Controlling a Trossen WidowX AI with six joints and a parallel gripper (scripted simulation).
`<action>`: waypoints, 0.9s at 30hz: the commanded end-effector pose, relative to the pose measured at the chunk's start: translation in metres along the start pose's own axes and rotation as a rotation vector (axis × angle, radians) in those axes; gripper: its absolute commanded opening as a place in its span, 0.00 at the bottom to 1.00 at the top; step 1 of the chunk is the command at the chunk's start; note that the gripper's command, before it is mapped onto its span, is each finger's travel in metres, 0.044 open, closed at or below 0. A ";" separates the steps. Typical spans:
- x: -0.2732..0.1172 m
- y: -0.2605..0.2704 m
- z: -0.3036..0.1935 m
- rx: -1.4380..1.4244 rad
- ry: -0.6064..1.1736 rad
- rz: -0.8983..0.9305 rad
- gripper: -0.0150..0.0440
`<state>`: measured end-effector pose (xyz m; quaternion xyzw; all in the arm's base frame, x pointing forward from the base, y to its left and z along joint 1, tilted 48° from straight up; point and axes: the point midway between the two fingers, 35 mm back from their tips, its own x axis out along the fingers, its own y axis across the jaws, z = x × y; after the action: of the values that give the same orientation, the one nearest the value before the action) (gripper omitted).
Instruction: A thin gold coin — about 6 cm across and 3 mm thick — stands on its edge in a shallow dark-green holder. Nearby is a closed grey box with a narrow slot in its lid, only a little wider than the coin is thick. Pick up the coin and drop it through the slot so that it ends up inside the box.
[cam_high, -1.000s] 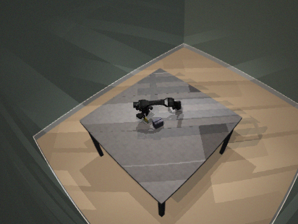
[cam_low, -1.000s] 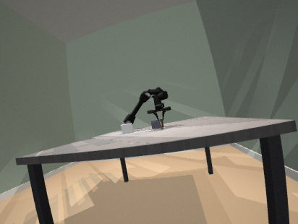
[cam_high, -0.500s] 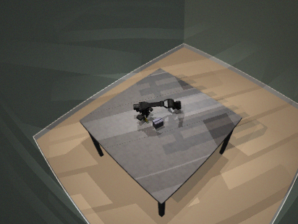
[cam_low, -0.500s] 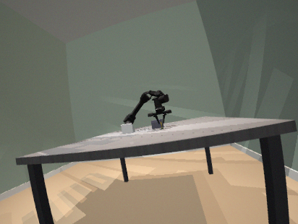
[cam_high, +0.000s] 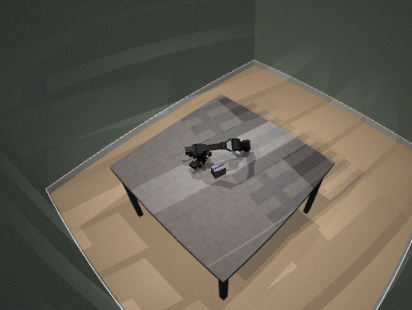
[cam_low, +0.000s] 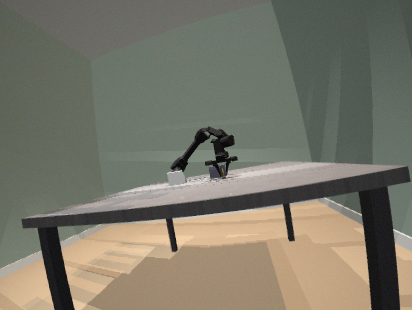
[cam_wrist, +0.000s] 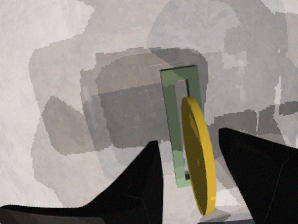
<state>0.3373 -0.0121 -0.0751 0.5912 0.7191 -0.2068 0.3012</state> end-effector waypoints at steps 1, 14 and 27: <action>0.005 -0.001 -0.001 0.004 0.005 0.003 0.53; 0.005 -0.001 -0.001 0.004 0.005 0.003 0.25; -0.019 0.002 0.001 0.005 0.002 0.003 0.25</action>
<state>0.3394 -0.0188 -0.0677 0.5934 0.7195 -0.2068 0.2955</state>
